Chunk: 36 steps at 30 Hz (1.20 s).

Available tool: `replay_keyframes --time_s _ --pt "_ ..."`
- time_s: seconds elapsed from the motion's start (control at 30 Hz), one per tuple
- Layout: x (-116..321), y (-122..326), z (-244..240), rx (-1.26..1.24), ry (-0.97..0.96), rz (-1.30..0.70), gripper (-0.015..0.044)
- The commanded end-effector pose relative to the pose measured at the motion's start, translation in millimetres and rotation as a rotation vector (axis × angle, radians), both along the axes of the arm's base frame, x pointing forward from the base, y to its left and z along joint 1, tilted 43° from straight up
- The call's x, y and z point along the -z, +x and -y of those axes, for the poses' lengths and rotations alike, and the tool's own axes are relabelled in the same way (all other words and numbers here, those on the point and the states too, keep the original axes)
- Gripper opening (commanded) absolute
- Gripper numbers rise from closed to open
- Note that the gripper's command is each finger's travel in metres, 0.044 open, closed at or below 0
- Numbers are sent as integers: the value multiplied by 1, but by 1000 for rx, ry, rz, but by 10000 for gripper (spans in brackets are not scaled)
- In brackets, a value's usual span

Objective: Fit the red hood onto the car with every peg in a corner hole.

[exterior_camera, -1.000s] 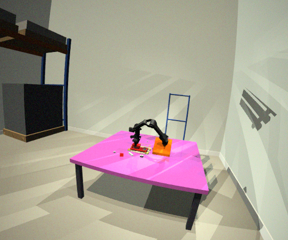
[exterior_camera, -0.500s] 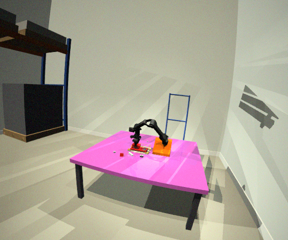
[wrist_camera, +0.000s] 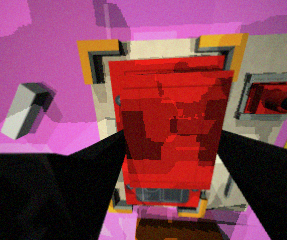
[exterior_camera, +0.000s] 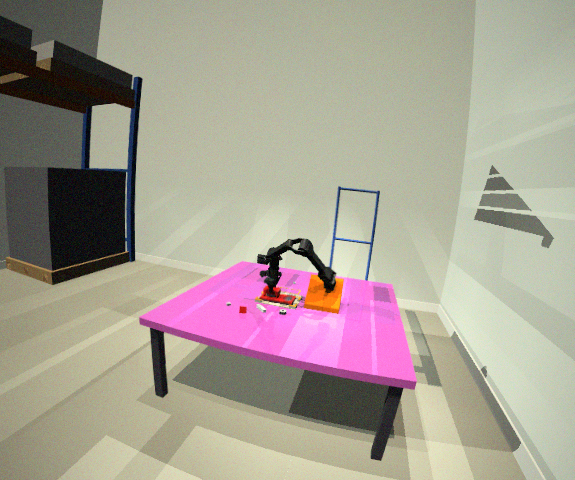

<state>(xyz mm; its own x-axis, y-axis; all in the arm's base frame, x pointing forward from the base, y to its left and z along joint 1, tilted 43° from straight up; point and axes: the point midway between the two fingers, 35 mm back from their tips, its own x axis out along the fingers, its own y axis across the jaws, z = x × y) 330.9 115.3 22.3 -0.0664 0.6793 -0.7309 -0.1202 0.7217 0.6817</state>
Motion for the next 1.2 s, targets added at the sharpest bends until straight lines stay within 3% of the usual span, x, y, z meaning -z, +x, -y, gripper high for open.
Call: replay_keyframes --time_s 0.0,1.17 --pt "1 0 -1 3 3 -1 0" --pt "11 -1 -11 3 4 -1 0"
